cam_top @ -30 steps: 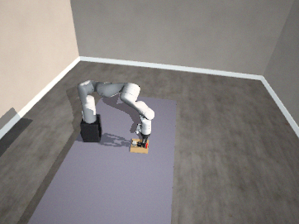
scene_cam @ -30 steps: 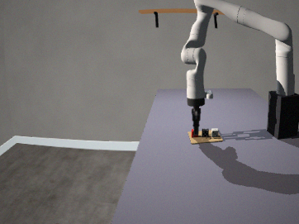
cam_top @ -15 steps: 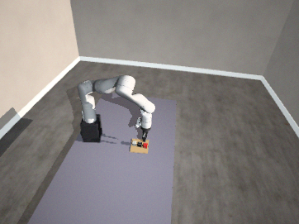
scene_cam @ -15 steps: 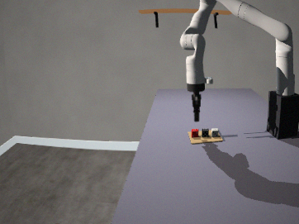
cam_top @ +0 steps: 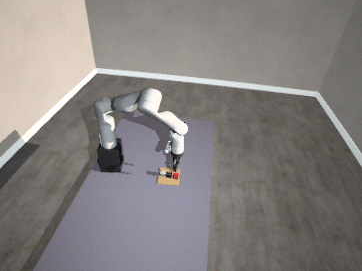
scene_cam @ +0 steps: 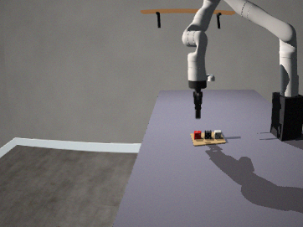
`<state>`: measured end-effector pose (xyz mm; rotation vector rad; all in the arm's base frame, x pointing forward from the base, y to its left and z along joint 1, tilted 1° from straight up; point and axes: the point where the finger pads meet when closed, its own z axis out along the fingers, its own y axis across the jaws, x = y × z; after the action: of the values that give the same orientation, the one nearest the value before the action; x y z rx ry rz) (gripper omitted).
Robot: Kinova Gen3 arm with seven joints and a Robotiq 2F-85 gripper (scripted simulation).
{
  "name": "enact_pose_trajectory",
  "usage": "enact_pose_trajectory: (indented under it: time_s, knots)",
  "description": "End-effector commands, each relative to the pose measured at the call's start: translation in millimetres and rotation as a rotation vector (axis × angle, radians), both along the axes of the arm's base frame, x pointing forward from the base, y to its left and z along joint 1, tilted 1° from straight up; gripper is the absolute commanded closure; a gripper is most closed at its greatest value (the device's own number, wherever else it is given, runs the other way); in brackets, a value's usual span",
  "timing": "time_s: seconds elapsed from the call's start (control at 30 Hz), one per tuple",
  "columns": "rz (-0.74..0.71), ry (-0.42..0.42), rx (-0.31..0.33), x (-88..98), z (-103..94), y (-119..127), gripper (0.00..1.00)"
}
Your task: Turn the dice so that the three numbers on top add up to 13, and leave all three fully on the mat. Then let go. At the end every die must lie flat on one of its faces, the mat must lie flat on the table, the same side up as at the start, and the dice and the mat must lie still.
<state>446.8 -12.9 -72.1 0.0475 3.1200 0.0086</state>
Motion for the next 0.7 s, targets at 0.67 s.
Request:
enact_pose_trajectory:
  time_s: [0.67]
  knots:
    - [0.0,-0.002,-0.001,0.5,11.3,-0.3,0.0]
